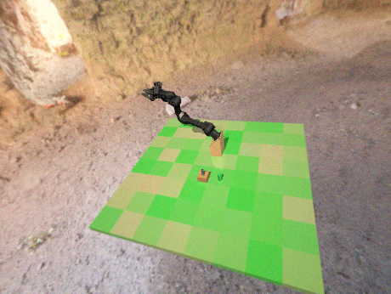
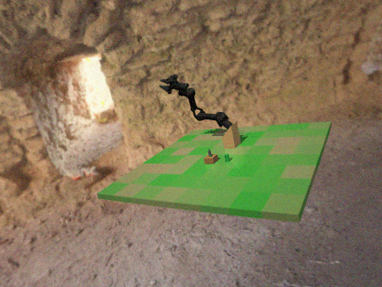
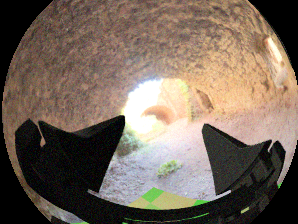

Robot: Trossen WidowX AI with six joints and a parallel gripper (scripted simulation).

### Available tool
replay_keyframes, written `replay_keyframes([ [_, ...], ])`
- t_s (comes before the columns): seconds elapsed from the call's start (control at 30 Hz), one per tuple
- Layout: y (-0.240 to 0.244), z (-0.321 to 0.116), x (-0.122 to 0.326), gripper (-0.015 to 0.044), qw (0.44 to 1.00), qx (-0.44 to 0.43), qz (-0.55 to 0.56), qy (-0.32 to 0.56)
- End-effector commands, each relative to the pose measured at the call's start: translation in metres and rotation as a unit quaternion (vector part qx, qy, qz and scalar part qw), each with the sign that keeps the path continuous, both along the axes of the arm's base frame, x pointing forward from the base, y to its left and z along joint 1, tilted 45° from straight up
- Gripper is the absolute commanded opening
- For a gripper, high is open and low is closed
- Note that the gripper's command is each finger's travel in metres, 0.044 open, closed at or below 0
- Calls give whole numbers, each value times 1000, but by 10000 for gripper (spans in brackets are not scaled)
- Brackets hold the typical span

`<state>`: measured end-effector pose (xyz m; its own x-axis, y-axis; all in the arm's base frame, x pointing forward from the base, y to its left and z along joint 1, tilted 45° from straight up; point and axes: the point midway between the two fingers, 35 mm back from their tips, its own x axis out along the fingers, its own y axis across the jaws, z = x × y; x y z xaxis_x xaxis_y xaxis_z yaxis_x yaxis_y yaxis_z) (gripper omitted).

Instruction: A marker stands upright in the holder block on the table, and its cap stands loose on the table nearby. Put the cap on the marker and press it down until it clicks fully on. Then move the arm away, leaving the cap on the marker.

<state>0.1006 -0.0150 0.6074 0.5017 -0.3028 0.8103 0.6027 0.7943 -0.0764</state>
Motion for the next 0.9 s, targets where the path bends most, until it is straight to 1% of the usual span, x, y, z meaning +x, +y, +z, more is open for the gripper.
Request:
replay_keyframes([
  [0.0, 1, 0, 1, 374, 1000, -1, 1, 1],
  [0.17, 20, -7, 22, 247, 999, -10, 19, 29],
  [0.23, 32, -9, 34, 247, 998, -16, 35, 41],
  [0.33, 63, -19, 65, 247, 994, -29, 76, 76],
  [0.5, 117, -53, 127, 247, 975, -34, 149, 160],
  [0.67, 158, -105, 187, 247, 946, -15, 202, 255],
  [0.87, 185, -186, 252, 247, 900, 30, 227, 371],
])
